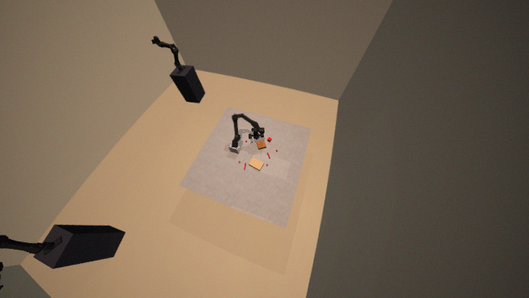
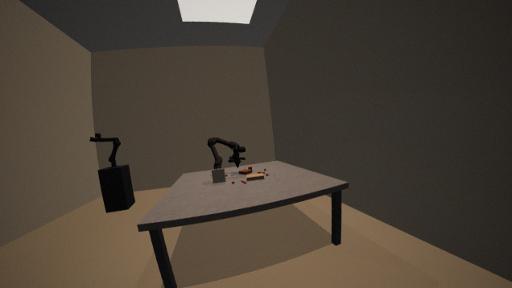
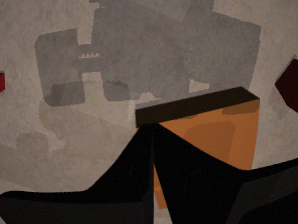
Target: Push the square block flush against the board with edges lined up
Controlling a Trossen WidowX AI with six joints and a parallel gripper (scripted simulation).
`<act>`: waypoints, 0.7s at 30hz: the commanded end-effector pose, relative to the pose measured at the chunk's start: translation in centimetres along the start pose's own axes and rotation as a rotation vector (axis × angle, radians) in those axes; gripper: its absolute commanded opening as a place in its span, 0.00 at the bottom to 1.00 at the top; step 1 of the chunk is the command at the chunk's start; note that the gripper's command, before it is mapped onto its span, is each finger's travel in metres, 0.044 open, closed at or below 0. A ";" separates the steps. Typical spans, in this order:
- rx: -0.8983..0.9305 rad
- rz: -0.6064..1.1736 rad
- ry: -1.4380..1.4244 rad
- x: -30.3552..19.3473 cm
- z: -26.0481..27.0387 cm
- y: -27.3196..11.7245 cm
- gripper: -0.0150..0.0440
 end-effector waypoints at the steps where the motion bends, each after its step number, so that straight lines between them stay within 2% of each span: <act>1: -0.006 -0.011 -0.113 0.8 0.0 0.4 0.25; 8: -0.006 -0.015 -0.159 1.2 0.0 0.8 0.25; 13: -0.007 -0.018 -0.159 1.3 0.1 5.8 0.25; 21: -0.007 -0.017 -0.159 1.1 0.0 6.0 0.25</act>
Point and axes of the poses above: the point midway between the two fingers, 35 mm back from their tips, its own y axis out along the fingers, its own z axis across the jaws, x = y × z, the point moved 5 cm from there along -y, back along the fingers, and after that the axes turned 12 degrees about y, right-handed, at the moved point
